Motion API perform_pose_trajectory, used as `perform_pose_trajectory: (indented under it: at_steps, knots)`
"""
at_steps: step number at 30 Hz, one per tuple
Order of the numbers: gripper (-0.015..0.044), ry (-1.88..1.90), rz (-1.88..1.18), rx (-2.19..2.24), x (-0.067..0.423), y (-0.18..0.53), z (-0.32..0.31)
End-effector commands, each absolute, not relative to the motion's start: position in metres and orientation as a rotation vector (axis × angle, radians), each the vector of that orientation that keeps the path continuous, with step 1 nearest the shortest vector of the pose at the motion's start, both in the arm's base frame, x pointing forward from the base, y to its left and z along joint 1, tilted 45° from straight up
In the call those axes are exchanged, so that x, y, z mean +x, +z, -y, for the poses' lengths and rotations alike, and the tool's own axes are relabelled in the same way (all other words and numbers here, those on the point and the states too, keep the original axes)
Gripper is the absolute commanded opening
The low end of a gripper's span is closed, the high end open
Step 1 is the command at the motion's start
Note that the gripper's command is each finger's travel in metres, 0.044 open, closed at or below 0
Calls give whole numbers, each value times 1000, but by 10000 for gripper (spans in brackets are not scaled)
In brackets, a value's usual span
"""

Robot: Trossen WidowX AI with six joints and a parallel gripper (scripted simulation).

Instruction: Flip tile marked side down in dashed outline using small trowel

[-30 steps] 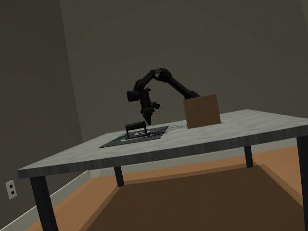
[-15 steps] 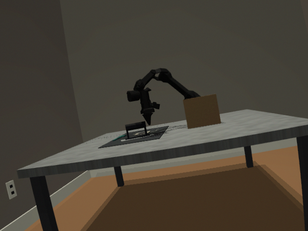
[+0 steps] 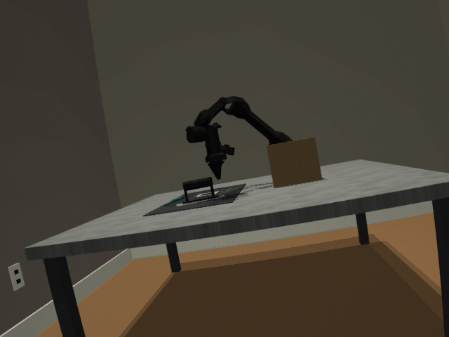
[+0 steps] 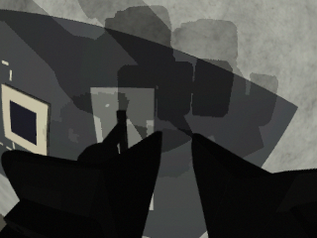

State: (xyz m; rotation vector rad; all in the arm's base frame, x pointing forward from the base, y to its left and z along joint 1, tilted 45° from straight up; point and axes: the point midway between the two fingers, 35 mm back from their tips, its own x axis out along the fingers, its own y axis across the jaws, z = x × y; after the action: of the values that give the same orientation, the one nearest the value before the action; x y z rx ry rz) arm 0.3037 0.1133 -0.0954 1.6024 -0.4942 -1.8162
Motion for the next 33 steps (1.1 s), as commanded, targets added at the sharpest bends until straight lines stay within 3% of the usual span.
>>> perform_pose_trajectory:
  at_steps: [1,32,33]
  knots:
    - [100,-1822,495,1594,296,-109,-133]
    - [100,-1809,483,1593,296,-108,-135]
    - [74,-1809,483,1593,296,-108,-135]
